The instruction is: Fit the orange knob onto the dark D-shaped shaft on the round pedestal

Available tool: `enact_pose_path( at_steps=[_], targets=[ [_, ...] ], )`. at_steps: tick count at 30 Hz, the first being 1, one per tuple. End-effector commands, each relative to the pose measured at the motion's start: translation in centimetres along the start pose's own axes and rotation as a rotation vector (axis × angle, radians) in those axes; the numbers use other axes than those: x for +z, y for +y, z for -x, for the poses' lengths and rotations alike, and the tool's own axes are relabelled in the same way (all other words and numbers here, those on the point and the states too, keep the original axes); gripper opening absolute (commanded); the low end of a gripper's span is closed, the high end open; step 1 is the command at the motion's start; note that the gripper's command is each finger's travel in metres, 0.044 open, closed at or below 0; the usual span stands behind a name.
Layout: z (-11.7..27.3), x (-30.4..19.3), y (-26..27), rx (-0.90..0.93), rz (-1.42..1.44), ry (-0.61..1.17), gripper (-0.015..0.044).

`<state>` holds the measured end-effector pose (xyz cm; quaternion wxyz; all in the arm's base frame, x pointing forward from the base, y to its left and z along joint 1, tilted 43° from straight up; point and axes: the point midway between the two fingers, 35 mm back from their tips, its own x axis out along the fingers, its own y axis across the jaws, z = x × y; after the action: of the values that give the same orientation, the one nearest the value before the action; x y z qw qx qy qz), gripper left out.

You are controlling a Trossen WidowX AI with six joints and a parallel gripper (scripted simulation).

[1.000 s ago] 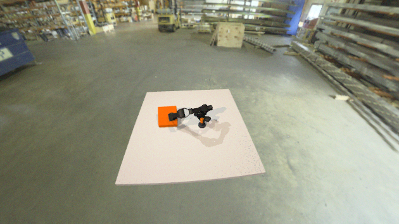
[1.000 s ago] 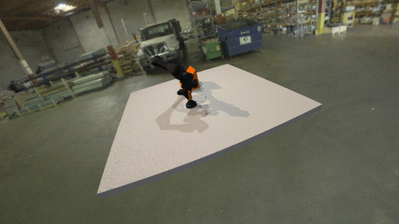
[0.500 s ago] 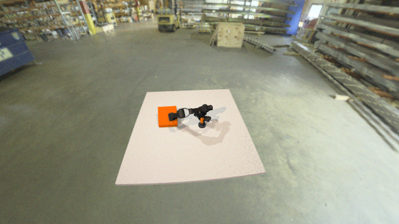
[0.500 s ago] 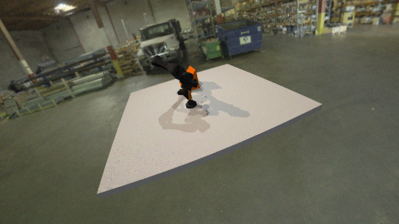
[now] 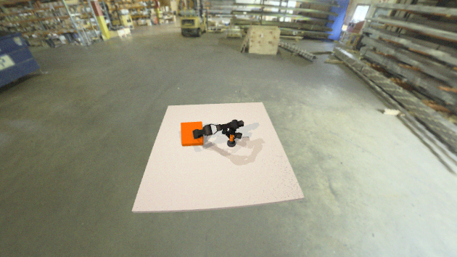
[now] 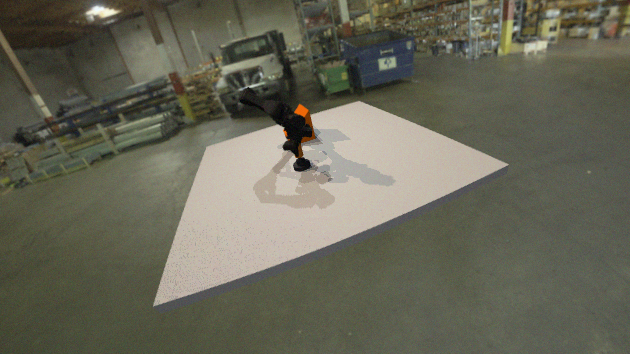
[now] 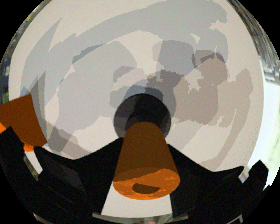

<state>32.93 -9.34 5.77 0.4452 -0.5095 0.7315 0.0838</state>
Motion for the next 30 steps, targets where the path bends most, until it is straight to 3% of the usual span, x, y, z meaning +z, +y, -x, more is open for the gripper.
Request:
enact_pose_path(
  at_steps=[1, 23, 30],
  targets=[
    [-0.01, 0.01, 0.14, -0.002, 0.008, -0.002, 0.0000],
    [0.28, 0.00, 0.03, -0.002, 0.008, -0.003, 0.0000],
    [0.29, 0.11, -0.03, -0.002, 0.207, -0.002, 0.0000]
  ],
)
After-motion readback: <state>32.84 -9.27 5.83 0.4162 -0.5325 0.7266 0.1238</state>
